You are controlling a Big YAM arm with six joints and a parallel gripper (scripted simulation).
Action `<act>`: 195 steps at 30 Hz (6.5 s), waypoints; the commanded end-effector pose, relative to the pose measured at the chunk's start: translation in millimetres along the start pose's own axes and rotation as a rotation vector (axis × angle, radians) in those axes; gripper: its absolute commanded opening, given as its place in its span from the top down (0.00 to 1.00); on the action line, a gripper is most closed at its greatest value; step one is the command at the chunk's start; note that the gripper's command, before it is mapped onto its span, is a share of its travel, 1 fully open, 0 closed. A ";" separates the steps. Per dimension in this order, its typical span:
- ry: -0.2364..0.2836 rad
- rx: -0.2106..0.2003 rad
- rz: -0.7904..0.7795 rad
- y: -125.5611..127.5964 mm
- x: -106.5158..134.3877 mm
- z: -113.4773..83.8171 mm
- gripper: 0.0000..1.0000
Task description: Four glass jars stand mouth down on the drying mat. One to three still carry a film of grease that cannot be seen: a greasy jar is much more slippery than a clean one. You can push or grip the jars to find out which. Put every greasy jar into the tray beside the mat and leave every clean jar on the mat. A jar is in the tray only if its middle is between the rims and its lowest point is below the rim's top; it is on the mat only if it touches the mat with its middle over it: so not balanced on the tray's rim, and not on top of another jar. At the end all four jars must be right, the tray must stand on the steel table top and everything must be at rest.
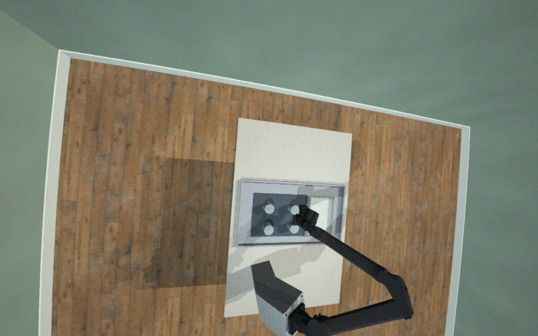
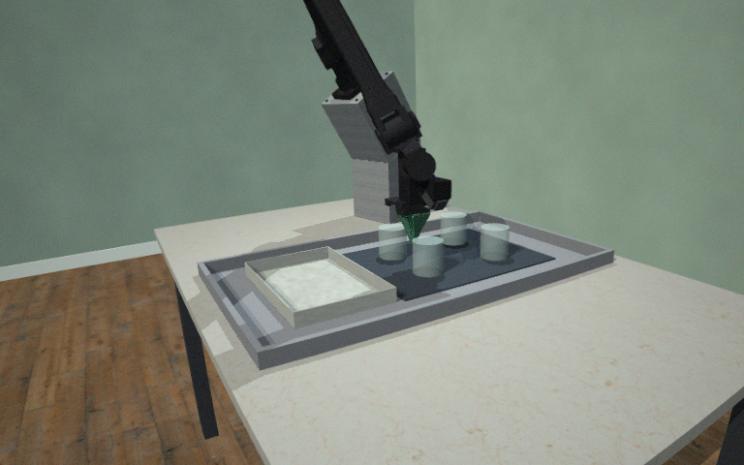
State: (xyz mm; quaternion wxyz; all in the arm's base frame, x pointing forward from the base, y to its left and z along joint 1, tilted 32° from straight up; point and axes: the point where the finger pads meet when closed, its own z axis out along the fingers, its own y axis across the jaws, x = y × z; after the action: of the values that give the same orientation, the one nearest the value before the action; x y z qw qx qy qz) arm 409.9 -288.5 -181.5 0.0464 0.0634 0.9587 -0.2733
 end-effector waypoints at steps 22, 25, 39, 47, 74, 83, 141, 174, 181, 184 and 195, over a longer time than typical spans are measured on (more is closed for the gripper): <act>0.005 -0.003 -0.004 -0.7 -5.1 1.6 1.00; 0.005 -0.003 -0.004 -0.7 -5.2 1.6 1.00; 0.005 -0.003 -0.004 -0.6 -7.1 1.6 1.00; 0.005 -0.003 -0.004 -0.6 -7.9 1.6 1.00; 0.005 -0.003 -0.004 -0.6 -11.1 1.6 1.00; 0.005 -0.003 -0.004 -0.6 -12.1 1.6 1.00; 0.005 -0.003 -0.004 -0.6 -19.1 1.7 1.00; 0.005 -0.003 -0.004 -0.6 -22.9 1.7 1.00; 0.005 -0.003 -0.004 -0.6 -23.6 1.7 1.00; 0.005 -0.003 -0.004 -0.6 -24.0 1.7 1.00; 0.005 -0.003 -0.004 -0.6 -25.2 1.7 1.00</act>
State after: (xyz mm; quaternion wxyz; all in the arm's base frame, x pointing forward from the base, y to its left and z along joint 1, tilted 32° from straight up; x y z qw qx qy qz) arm 409.9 -288.9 -181.8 0.0242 0.0586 0.9619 -0.2660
